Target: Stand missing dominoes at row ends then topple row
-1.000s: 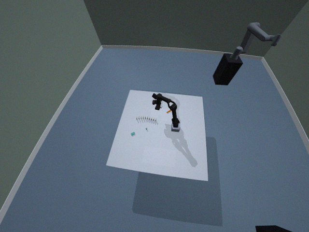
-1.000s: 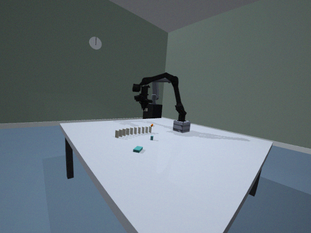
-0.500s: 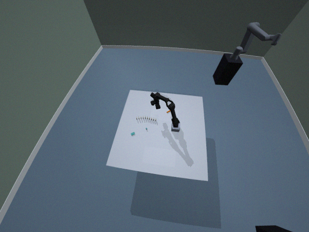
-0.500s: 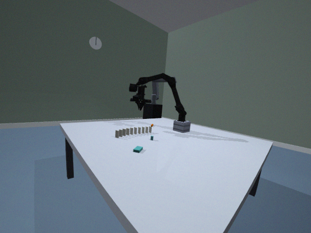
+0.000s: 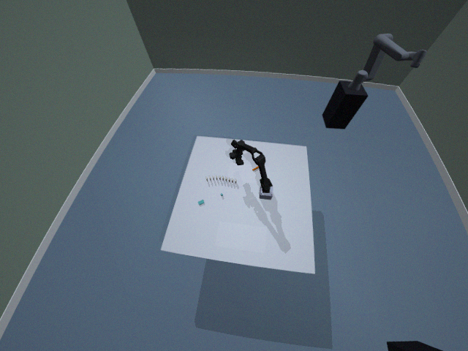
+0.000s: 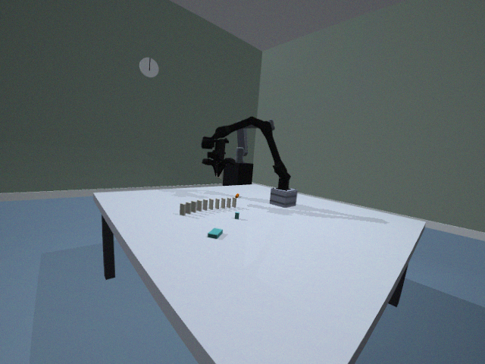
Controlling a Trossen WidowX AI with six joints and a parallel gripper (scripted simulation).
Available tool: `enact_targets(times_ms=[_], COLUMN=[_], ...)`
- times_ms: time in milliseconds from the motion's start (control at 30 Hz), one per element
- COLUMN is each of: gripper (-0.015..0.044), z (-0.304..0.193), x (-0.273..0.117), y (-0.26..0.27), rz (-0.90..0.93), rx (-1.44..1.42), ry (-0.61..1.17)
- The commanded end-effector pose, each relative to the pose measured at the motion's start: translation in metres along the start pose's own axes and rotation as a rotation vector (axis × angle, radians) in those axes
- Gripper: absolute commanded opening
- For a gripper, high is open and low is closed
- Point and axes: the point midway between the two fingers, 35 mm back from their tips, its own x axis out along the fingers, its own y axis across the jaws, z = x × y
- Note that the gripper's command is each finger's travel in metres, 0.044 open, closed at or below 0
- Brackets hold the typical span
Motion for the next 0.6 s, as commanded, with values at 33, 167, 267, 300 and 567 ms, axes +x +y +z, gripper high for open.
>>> enact_targets(times_ms=[33,167,267,300,567], gripper=[0.0021,0.0021,0.0021,0.0021,0.0021], z=[-0.002,-0.003,-0.004,-0.005,-0.009], x=[0.016,0.022,0.025,0.026,0.028], y=[0.001,0.001,0.0,0.0,-0.001], rz=[0.061,0.085,0.097,0.1,0.099], rx=[-0.011,-0.017,-0.021,-0.023,-0.036], ry=[-0.155,-0.27,-0.357,-0.387,-0.626])
